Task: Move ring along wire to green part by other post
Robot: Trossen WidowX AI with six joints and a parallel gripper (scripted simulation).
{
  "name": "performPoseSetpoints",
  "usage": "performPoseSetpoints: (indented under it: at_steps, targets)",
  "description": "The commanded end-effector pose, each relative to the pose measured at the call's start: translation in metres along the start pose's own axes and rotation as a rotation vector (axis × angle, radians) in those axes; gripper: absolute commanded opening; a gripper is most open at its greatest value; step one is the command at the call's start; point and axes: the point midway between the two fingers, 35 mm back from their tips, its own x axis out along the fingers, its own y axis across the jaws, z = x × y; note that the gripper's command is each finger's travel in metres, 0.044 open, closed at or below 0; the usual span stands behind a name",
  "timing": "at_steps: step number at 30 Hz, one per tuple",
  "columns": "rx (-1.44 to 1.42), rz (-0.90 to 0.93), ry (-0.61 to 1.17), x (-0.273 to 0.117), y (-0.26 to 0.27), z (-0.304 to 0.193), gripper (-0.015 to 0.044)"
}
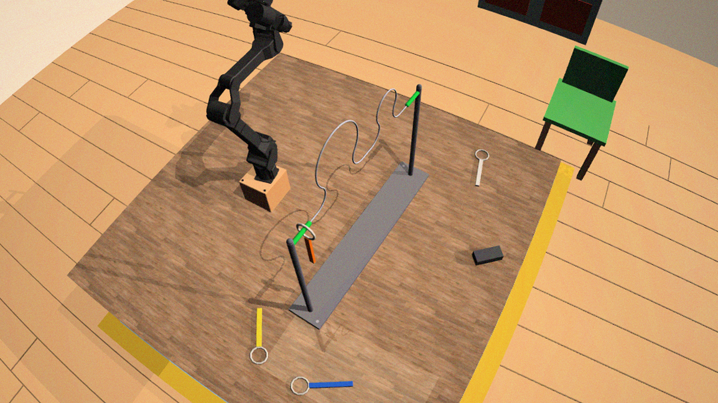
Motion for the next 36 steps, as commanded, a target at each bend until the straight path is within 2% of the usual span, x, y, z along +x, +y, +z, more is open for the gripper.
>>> performPoseSetpoints:
  at_steps: [1, 10, 19, 28, 36]
  targets:
    - [-0.066, -0.09, -0.096, -0.025, -0.034, 0.022, 0.016]
    - [-0.207, -0.3, -0.284, -0.101, -0.092, 0.058, 0.016]
    - [-0.333, -0.518, -0.446, -0.193, -0.13, 0.075, 0.016]
    - [-0.446, -0.754, -0.592, -0.294, -0.148, 0.07, 0.016]
    - [-0.536, -0.977, -0.706, -0.382, -0.148, 0.046, 0.016]
